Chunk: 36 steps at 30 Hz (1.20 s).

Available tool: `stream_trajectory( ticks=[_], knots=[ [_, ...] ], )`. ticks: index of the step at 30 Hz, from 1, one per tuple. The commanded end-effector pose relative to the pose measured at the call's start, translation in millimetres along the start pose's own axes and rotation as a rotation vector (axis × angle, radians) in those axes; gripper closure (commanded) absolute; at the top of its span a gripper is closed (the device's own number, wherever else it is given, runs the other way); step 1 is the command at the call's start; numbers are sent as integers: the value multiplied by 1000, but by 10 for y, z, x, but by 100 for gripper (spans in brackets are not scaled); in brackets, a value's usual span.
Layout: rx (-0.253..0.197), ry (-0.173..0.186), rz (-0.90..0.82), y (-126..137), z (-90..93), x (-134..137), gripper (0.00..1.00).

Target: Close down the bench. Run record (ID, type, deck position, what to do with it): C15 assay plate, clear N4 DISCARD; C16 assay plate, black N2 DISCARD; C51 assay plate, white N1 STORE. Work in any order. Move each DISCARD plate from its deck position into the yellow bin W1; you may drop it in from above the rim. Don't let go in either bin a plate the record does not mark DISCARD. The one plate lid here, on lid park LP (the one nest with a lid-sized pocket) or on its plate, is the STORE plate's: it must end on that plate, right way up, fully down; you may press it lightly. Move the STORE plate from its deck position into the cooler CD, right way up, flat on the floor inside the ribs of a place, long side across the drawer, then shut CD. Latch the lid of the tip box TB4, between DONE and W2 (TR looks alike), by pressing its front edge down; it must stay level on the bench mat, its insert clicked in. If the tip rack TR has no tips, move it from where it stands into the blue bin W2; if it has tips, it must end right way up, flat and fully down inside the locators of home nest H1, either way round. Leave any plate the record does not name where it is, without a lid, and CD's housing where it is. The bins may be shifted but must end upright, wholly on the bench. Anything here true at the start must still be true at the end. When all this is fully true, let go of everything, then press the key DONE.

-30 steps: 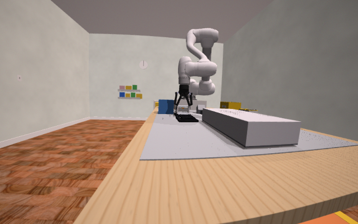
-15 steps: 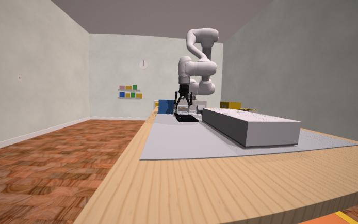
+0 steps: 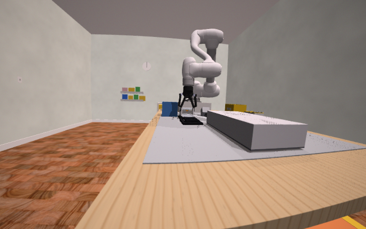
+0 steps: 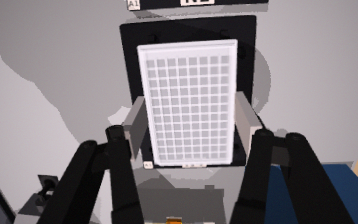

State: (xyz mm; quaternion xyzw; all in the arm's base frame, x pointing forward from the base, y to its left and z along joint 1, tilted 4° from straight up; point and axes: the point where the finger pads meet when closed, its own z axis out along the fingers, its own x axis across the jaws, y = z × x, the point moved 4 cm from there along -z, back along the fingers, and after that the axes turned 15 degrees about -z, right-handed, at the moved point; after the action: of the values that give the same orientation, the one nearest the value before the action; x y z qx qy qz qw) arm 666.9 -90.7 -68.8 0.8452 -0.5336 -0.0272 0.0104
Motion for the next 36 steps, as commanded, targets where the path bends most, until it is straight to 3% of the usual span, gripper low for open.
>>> stream_trajectory(
  ticks=[1,36],
  knots=[
    [-2,-2,1,19,-20,8,100],
    [-2,-2,1,19,-73,8,100]
  ],
)
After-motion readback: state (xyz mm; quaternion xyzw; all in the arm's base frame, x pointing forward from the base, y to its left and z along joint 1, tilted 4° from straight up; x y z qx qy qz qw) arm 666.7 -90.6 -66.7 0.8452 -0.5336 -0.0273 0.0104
